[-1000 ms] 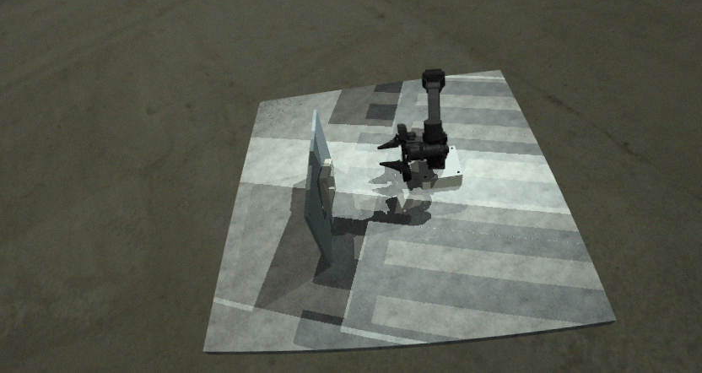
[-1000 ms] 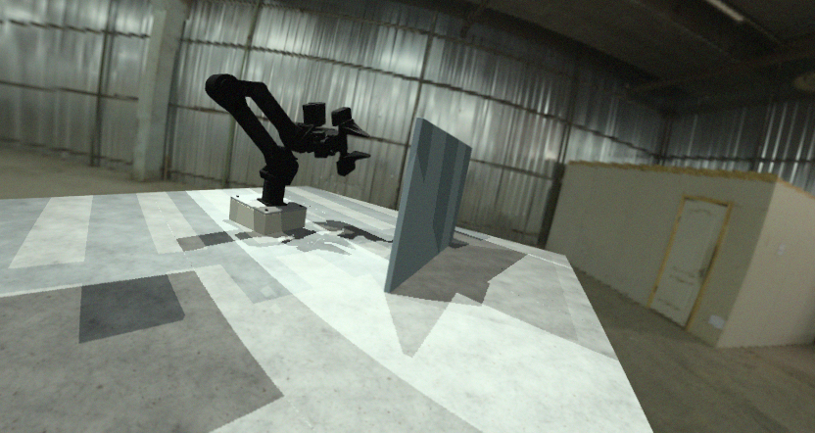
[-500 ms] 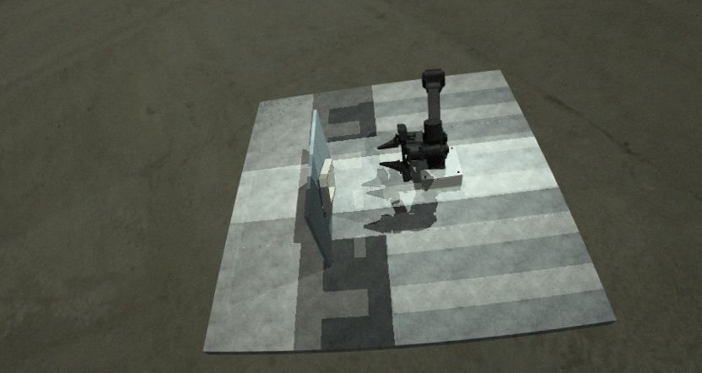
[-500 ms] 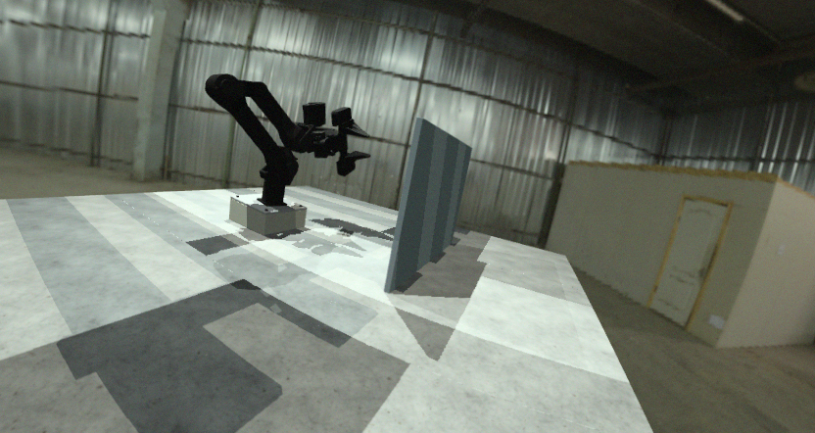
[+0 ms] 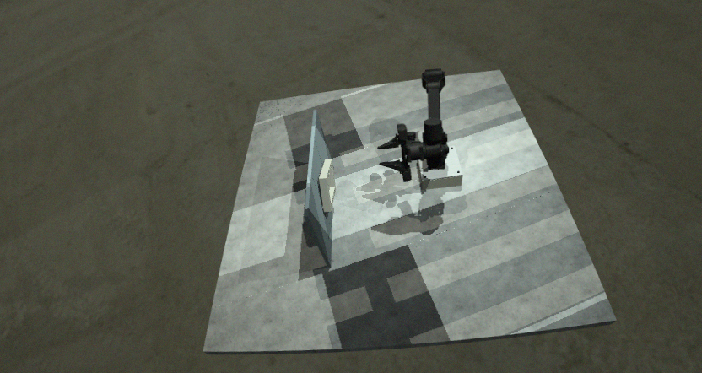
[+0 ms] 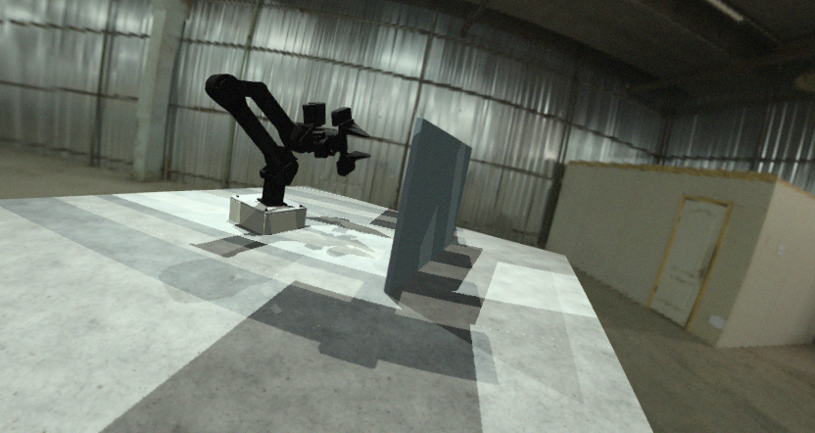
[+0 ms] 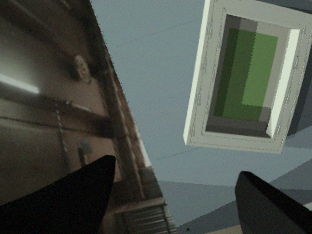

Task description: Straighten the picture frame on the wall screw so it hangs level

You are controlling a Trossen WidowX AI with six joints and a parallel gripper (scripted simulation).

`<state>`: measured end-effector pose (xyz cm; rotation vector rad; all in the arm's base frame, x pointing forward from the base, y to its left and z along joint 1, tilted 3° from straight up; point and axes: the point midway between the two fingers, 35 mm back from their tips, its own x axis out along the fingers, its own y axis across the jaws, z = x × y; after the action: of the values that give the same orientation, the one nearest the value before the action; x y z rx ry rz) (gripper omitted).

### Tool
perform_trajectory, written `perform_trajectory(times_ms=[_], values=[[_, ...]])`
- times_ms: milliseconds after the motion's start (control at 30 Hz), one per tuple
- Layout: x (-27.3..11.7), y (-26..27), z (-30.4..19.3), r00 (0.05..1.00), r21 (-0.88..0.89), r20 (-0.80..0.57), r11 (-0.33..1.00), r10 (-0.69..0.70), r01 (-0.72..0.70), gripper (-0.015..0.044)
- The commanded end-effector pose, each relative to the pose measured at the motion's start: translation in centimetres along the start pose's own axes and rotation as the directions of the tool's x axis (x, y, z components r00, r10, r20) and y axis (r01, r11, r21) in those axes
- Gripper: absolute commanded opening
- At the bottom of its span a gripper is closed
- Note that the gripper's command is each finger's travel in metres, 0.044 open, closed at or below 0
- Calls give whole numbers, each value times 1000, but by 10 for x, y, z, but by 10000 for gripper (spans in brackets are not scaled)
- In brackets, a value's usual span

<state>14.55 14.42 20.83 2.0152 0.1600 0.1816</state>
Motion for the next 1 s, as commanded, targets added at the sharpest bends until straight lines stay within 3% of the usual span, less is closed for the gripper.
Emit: perform_trajectory(times_ms=[0,367,767,967], values=[[0,0,1,1000,3,3,1000,0,0,260],[4,-3,-3,1000,-33,-13,999,2,-3,260],[60,-36,11,1000,-2,-2,1000,9,-9,260],[65,-38,15,1000,4,1,1000,6,-6,260]])
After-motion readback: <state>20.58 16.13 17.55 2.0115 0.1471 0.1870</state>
